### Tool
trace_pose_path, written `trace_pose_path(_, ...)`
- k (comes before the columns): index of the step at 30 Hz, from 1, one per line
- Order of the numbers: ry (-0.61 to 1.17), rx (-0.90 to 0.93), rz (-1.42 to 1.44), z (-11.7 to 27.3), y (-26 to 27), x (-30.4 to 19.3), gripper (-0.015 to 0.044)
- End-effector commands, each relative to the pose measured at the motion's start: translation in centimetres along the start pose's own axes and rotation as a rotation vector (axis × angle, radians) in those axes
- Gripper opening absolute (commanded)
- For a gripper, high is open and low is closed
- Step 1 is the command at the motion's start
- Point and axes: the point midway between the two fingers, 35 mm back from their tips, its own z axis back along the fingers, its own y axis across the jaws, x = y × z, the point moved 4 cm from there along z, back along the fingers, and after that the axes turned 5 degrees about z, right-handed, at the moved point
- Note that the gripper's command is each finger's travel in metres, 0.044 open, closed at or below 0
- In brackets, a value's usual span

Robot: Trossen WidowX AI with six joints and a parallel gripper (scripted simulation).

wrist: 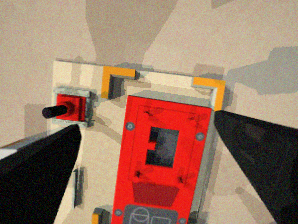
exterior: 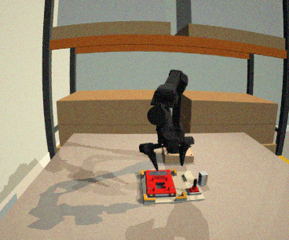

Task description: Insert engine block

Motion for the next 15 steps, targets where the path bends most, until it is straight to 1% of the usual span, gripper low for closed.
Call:
trace_pose_path(1, 0.036, 0.013, 0.143, -0.3, 2.0, 0.2, 0.0440)
trace_pose_path(15, 0.126, 0.064, 0.607, -0.9, 8.1, 0.6, 0.0440)
